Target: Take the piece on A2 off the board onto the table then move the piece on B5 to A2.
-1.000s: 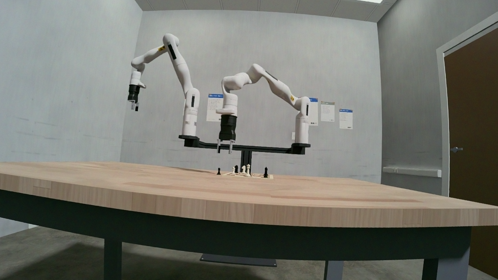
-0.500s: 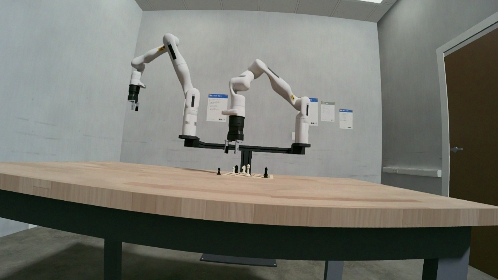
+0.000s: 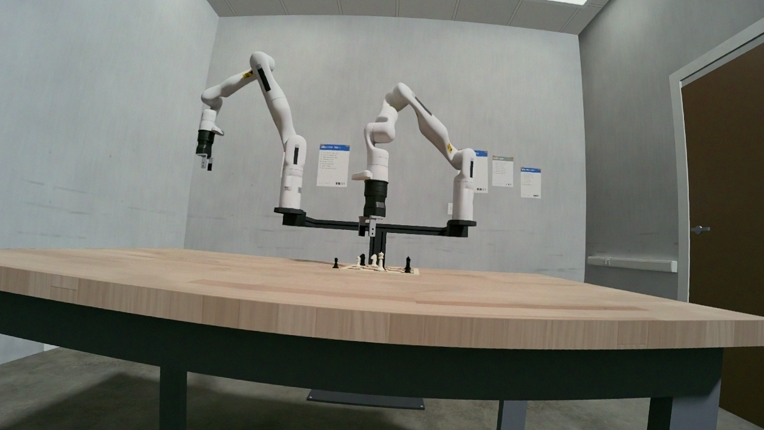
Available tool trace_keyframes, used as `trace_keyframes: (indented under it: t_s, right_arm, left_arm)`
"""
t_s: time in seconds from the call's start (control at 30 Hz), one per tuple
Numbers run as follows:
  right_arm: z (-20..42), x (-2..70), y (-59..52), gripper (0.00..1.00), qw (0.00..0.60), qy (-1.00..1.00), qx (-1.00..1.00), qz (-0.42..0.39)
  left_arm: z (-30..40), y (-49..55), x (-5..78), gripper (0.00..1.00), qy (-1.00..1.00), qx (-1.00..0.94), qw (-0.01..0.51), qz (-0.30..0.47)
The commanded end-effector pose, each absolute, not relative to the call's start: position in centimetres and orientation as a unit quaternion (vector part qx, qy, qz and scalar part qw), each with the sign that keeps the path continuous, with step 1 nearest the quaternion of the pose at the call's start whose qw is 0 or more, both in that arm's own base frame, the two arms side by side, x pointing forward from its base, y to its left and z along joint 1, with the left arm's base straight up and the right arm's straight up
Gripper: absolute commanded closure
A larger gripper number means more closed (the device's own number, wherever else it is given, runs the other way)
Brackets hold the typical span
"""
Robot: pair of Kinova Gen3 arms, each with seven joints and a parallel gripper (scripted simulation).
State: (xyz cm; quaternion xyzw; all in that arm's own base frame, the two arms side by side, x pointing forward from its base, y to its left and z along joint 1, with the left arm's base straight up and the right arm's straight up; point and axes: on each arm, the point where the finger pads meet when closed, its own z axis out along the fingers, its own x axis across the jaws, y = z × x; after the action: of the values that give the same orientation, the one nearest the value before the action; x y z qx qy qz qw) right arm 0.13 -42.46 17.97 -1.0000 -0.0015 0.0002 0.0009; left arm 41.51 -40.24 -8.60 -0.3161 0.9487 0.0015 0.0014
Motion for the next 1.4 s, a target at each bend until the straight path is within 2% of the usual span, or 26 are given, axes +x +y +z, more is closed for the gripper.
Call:
trace_keyframes:
  t_s: [0.0, 0.9, 0.93, 1.37]
  right_arm:
    - [18.0, 0.1, -42.5, 0.00, 0.000, -0.001, -1.000, 0.000]
    - [18.0, 0.1, -42.5, 0.00, 0.000, -0.001, -1.000, 0.000]
    - [18.0, 0.1, -42.5, 0.00, 0.000, -0.001, -1.000, 0.000]
    - [18.0, 0.1, -42.5, 0.00, 0.000, -0.001, -1.000, 0.000]
  left_arm:
    - [-8.4, -39.4, 40.4, 0.00, 0.964, -0.266, 0.002, -0.005]
    - [-8.2, -37.5, 37.1, 0.00, 0.988, -0.151, 0.001, 0.000]
    - [-8.2, -37.5, 37.1, 0.27, 0.988, -0.151, 0.001, 0.000]
    - [-8.2, -37.5, 37.1, 0.27, 0.988, -0.151, 0.001, 0.000]
